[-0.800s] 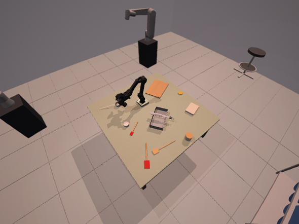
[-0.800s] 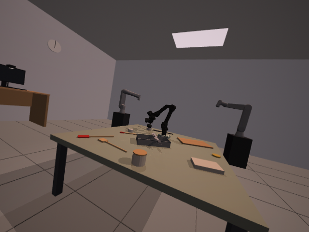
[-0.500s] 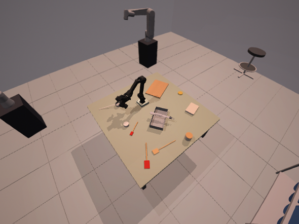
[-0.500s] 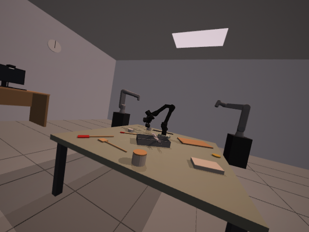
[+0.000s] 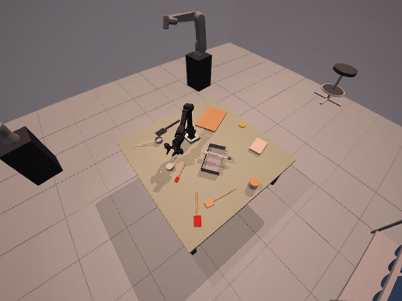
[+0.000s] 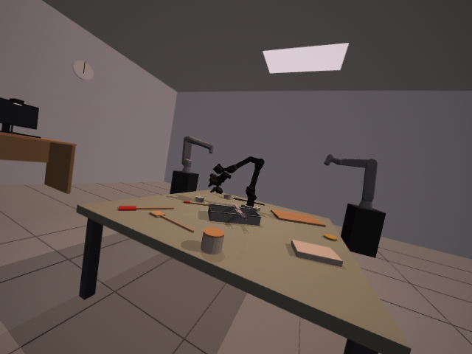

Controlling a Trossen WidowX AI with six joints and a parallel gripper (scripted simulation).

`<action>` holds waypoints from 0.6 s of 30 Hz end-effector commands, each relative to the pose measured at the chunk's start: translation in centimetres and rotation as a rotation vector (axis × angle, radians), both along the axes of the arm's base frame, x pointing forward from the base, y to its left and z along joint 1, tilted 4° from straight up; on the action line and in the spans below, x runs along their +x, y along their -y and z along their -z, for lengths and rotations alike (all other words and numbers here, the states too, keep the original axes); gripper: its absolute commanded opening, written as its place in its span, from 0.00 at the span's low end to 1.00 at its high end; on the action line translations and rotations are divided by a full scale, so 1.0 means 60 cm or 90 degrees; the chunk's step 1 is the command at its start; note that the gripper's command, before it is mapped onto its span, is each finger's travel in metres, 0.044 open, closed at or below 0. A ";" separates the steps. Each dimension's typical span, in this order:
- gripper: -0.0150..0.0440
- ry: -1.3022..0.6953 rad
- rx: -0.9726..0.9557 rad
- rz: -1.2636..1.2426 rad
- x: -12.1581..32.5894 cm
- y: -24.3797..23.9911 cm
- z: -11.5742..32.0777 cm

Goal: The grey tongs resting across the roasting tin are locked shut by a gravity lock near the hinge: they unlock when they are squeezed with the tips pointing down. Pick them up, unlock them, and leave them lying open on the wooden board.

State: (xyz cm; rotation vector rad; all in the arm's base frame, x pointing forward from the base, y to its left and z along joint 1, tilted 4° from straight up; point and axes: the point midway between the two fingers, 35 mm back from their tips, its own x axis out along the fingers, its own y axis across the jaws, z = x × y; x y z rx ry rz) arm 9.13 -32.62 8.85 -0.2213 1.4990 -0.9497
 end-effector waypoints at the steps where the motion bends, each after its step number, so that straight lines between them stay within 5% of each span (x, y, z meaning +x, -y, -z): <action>1: 0.69 0.012 0.018 -0.103 0.104 -0.026 -0.003; 18: 0.69 -0.024 0.106 -0.517 0.418 -0.315 -0.006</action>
